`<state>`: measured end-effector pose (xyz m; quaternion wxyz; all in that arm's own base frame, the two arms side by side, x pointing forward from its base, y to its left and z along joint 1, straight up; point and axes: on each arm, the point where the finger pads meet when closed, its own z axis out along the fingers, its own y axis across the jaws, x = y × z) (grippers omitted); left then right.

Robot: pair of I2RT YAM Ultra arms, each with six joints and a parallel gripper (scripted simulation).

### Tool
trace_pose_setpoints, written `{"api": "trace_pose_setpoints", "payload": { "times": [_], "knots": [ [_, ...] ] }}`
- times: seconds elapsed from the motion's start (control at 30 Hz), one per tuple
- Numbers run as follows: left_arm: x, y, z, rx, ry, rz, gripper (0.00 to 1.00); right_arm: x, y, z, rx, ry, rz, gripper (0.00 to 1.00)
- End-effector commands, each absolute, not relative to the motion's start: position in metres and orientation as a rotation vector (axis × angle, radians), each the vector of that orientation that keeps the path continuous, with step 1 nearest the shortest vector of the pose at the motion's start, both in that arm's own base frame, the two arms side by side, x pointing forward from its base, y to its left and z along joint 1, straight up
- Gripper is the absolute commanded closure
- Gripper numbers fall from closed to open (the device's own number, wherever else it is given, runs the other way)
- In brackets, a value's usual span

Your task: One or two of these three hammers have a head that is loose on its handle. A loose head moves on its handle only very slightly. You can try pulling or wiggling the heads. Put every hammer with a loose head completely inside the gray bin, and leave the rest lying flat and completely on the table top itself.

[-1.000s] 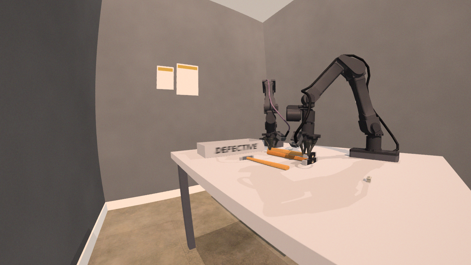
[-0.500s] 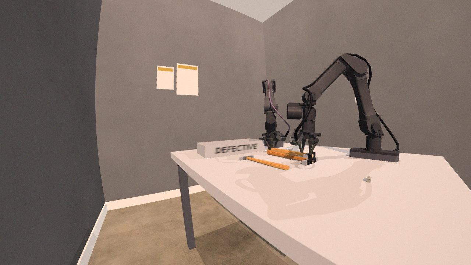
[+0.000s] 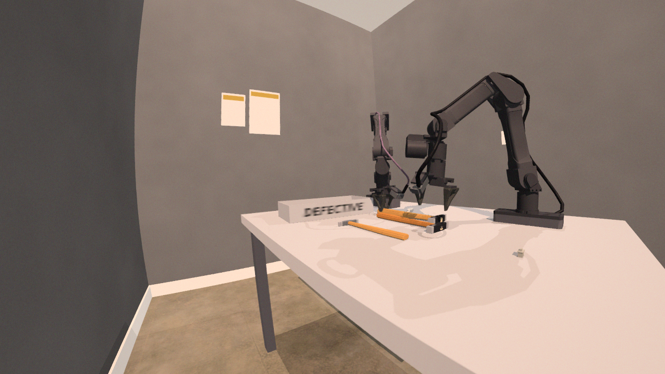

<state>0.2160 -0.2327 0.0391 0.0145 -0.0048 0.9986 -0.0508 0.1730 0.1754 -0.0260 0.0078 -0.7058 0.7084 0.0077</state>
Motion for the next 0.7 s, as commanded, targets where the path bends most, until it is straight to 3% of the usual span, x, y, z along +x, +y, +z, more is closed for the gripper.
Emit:
{"api": "trace_pose_setpoints", "payload": {
  "times": [0.0, 0.33, 0.67],
  "knots": [
    [0.221, -0.233, 0.07, -0.014, 3.091, -0.183, 0.0, 0.171, 0.173, -0.026, -2.217, 2.211, 0.0, 0.74],
    [0.21, -0.233, 0.06, -0.012, 3.127, -0.104, 0.0, 0.171, 0.173, -0.026, -2.217, 2.211, 0.0, 0.74],
    [0.214, -0.248, 0.059, 0.434, 3.037, -0.353, 0.0, 0.171, 0.173, -0.026, -2.217, 2.211, 0.0, 0.74]
  ]
}}
